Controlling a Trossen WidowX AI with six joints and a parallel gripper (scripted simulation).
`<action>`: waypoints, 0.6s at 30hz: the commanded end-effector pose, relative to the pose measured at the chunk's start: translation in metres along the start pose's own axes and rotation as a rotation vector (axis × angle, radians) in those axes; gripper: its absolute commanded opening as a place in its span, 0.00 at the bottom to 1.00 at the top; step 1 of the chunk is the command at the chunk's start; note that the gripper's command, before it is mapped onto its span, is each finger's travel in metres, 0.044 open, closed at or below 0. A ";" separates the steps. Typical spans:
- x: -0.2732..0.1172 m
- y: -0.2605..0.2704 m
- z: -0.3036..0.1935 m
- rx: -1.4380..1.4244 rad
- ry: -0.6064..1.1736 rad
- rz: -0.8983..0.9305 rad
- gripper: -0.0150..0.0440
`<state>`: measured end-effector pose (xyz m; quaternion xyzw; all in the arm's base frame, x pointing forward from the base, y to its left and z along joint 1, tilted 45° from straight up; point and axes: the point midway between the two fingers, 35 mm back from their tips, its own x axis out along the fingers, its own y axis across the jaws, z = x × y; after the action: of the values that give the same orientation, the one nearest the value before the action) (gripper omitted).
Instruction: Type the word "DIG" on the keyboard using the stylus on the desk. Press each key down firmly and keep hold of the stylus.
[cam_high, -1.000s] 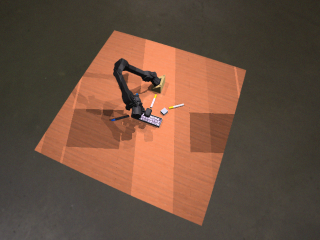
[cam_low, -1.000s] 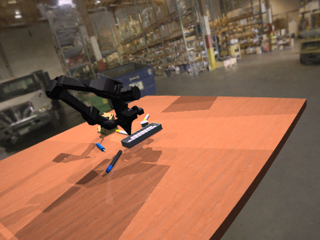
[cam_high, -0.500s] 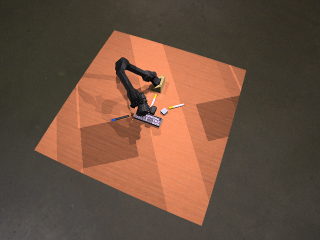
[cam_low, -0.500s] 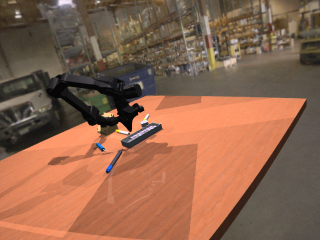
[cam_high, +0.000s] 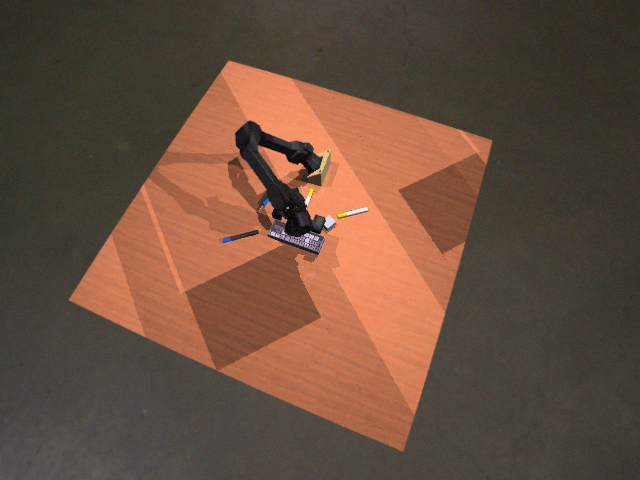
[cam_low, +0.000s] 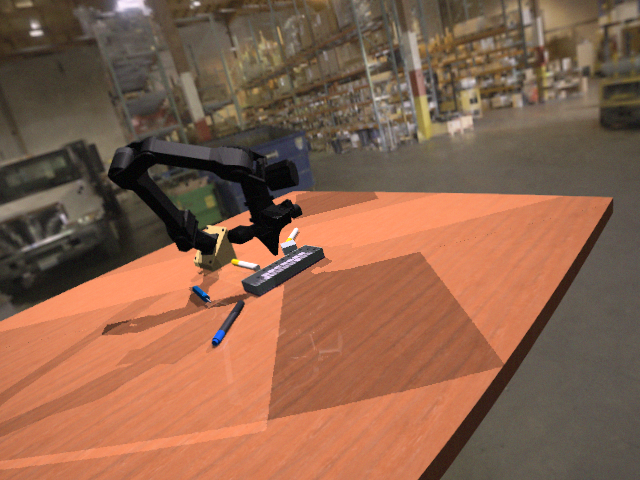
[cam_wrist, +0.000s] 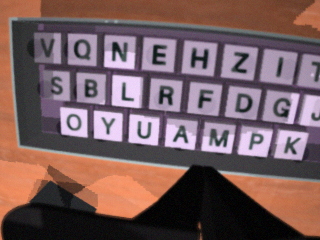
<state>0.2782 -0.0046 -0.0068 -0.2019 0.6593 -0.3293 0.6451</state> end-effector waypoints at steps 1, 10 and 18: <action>0.002 0.034 -0.003 -0.001 0.005 -0.001 0.25; 0.002 0.034 -0.003 -0.001 0.005 -0.001 0.25; -0.020 0.035 -0.002 -0.001 0.005 0.001 0.25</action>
<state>0.2785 0.0202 -0.0281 -0.2061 0.6637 -0.3300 0.6388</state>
